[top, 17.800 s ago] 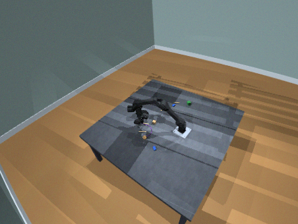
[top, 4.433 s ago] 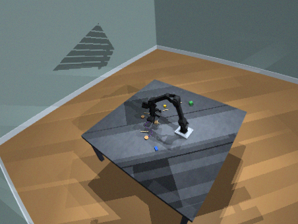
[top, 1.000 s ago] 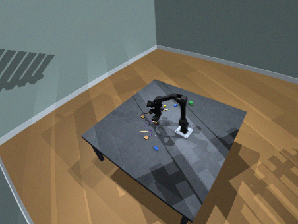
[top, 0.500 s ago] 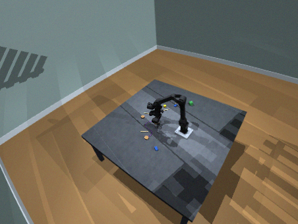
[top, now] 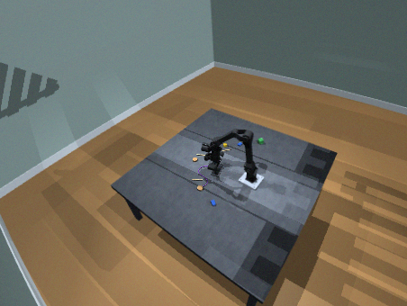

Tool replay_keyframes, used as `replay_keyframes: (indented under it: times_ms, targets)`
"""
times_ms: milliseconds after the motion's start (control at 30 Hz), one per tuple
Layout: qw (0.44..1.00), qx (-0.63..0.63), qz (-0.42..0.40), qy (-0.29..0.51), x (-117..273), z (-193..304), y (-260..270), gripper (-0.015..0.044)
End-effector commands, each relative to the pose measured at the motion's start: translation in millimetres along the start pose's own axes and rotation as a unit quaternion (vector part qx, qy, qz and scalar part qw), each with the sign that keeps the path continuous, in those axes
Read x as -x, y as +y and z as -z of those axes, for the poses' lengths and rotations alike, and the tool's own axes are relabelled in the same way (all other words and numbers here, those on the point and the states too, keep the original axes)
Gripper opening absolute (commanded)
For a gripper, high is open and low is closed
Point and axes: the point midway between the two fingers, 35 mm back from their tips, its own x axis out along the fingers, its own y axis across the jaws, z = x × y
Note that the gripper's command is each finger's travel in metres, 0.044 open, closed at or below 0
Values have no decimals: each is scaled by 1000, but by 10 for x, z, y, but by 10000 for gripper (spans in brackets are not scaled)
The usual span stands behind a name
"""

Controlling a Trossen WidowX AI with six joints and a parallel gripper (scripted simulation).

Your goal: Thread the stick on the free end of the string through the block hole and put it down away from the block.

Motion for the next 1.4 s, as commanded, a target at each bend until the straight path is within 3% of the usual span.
replay_keyframes:
  times_ms: [0, 200, 367, 1367]
  targets:
    - [1000, 4, 2, 4, -54, 21, -5, 120]
    - [1000, 4, 2, 4, -54, 21, -5, 120]
    - [1000, 0, 0, 3, -38, 13, 1, 0]
    - [1000, 4, 1, -27, -49, 134, 0, 0]
